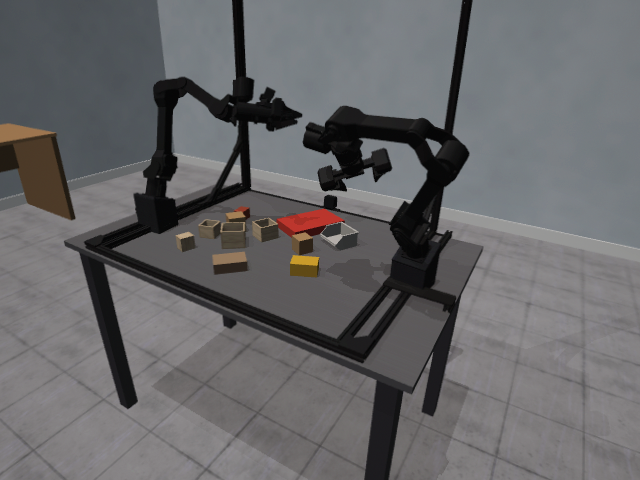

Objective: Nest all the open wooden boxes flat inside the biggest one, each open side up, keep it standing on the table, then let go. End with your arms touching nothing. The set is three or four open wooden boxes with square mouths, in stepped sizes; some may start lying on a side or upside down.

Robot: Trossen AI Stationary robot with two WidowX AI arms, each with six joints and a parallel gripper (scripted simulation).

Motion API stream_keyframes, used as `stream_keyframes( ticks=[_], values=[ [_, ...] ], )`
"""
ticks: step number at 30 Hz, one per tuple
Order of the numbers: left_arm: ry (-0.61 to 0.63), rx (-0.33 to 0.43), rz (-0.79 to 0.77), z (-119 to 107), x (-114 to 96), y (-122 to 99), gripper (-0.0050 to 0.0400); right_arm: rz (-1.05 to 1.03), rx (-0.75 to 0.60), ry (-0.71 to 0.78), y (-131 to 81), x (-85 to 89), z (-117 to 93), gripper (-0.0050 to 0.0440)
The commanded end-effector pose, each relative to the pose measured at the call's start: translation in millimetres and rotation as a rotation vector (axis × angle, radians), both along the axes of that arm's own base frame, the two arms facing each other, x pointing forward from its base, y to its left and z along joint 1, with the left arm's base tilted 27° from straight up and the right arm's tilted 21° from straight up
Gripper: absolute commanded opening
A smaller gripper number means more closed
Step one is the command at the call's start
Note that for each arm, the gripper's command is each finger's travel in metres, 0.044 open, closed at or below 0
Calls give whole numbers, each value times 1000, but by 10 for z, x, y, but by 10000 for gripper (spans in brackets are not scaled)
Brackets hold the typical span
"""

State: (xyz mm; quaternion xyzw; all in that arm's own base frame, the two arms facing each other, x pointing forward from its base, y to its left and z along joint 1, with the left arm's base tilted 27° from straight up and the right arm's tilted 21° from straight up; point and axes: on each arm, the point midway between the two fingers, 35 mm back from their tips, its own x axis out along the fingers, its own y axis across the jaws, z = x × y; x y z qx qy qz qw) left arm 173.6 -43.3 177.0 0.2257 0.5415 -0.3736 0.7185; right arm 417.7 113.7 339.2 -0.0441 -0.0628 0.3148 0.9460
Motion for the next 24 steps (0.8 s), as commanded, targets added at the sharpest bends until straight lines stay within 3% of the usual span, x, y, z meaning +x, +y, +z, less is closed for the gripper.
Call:
stream_keyframes(
  ticks=[1, 18, 24],
  values=[
    [0, 0, 0, 0, 0, 0, 400, 0, 0, 0, 0, 0, 0, 400],
    [8, 7, 12, -12, 14, 7, 400, -8, 1, 2, -15, -10, 3, 400],
    [150, 252, 318, -352, 409, 196, 400, -243, 43, 39, -443, -334, 37, 400]
  ],
)
